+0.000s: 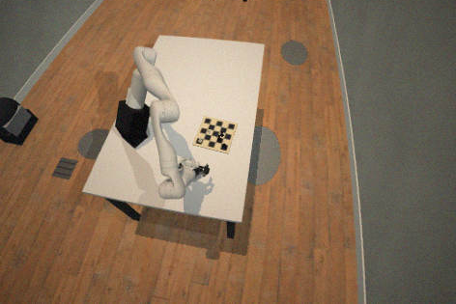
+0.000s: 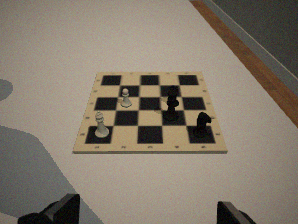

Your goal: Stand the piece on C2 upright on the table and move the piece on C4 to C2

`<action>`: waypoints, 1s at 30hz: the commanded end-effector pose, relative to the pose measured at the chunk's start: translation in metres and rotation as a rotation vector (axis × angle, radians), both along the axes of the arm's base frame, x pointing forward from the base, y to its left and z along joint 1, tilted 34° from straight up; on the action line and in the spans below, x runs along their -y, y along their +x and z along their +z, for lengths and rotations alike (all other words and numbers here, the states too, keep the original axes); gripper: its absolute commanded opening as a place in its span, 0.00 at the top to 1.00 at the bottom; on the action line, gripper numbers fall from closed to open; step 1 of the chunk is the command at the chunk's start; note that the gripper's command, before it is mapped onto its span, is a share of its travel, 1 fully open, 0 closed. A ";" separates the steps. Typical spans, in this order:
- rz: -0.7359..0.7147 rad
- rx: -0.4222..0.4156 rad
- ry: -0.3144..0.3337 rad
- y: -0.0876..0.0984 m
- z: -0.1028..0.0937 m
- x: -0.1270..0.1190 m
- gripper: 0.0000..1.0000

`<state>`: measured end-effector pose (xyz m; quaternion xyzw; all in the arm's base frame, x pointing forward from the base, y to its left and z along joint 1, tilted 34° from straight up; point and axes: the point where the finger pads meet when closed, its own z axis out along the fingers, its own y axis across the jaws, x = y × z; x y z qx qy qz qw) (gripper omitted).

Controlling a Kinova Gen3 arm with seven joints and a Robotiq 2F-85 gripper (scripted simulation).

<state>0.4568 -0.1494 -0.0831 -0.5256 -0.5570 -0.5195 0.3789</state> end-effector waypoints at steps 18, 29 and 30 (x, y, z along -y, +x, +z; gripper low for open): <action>-0.029 0.015 -0.050 0.029 0.020 -0.018 0.00; -0.089 0.035 -0.189 0.076 0.069 -0.074 0.00; -0.094 0.036 -0.206 0.079 0.075 -0.081 0.00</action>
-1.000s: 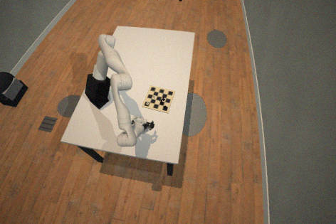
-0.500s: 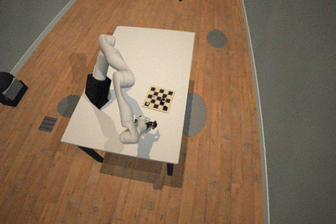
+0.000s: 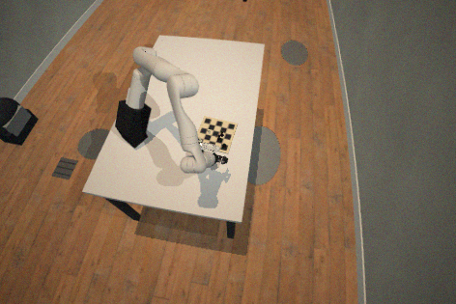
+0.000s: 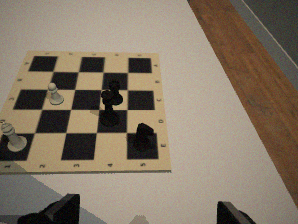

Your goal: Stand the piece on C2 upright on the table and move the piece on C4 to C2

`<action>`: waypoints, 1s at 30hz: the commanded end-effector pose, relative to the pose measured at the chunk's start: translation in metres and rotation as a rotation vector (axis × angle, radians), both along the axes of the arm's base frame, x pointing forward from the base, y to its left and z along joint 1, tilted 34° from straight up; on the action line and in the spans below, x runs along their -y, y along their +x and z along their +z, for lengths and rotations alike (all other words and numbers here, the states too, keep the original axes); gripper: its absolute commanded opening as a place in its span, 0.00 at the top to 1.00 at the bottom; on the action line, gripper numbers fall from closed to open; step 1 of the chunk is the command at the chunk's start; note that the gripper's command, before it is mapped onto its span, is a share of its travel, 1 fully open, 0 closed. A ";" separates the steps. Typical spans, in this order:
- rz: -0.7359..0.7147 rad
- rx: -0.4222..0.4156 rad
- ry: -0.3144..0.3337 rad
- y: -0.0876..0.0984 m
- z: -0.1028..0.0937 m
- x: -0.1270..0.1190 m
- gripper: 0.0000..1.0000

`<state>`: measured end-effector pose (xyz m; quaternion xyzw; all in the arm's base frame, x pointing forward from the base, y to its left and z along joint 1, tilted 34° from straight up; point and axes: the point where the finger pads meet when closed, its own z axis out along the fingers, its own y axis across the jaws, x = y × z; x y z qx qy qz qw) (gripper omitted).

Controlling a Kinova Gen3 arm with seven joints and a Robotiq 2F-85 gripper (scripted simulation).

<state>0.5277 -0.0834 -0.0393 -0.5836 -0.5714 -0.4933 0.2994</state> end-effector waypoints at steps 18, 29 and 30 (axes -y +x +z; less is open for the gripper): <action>-0.027 -0.004 -0.386 -0.032 0.096 -0.122 0.00; -0.021 -0.022 -0.565 -0.094 0.109 -0.143 0.00; -0.020 -0.023 -0.580 -0.100 0.109 -0.144 0.00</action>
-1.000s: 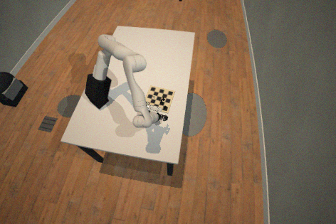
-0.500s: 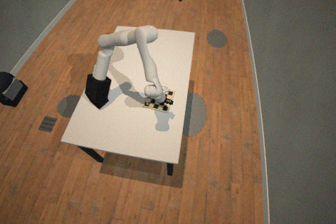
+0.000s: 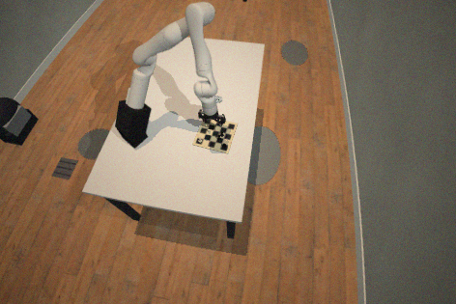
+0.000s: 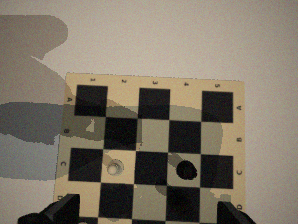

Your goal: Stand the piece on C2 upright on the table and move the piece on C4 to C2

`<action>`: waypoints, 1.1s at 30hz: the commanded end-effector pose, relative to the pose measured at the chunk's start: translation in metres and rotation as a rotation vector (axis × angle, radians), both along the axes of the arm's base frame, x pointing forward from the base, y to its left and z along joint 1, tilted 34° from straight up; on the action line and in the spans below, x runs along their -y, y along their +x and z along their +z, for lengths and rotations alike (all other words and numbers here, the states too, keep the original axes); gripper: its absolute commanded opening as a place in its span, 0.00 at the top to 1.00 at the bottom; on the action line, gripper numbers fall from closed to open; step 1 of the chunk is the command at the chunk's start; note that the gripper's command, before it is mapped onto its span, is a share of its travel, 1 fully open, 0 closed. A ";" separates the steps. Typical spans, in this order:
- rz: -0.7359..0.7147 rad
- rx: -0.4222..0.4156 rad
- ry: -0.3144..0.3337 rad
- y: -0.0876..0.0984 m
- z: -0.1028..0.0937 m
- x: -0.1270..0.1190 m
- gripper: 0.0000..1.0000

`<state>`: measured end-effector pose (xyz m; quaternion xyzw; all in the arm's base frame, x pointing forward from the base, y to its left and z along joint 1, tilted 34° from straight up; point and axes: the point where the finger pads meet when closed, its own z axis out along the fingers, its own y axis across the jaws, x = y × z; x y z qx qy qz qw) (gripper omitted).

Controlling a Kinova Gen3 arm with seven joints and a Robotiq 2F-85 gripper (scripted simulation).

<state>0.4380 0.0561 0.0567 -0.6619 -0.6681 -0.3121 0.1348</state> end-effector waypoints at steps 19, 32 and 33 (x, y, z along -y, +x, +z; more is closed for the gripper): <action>0.023 0.006 -0.116 -0.044 0.016 -0.007 0.00; 0.023 0.006 -0.116 -0.044 0.016 -0.007 0.00; 0.023 0.006 -0.116 -0.044 0.016 -0.007 0.00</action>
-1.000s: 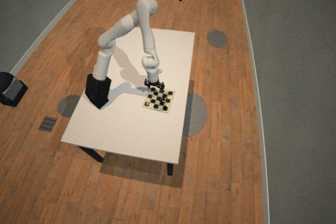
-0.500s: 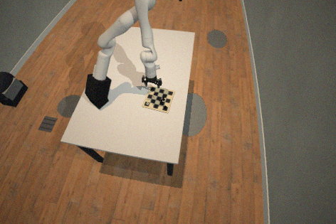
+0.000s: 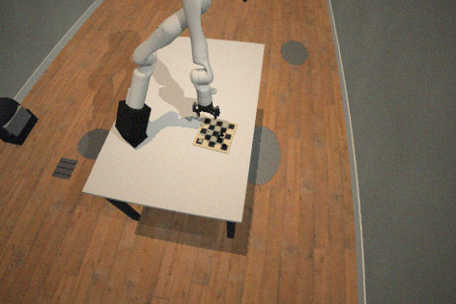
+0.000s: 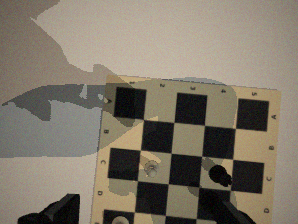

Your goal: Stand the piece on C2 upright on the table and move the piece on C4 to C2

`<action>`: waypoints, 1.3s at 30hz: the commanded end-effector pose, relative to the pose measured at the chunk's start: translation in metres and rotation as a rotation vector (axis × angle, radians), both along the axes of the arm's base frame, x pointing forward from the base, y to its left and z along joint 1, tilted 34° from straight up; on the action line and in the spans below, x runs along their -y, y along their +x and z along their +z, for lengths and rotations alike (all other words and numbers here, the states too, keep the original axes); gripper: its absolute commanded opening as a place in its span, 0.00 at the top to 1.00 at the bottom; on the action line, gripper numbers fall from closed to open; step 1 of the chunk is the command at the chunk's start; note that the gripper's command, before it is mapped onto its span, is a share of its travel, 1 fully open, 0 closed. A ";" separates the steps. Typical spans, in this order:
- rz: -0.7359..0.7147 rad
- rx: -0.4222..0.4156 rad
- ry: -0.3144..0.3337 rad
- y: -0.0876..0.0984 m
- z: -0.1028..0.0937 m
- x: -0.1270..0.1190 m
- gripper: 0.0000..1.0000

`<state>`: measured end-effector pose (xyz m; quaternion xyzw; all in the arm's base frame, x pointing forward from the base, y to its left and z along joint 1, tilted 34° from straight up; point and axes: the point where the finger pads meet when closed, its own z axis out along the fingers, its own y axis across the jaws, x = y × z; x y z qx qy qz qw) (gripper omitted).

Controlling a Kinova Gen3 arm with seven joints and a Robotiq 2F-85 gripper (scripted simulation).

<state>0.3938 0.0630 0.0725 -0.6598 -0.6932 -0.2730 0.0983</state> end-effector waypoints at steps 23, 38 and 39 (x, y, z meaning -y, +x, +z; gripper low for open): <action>-0.293 -0.181 0.085 0.002 -0.008 -0.006 0.00; -0.743 -0.459 0.207 0.006 -0.021 -0.015 0.00; -0.779 -0.481 0.217 0.006 -0.022 -0.016 0.00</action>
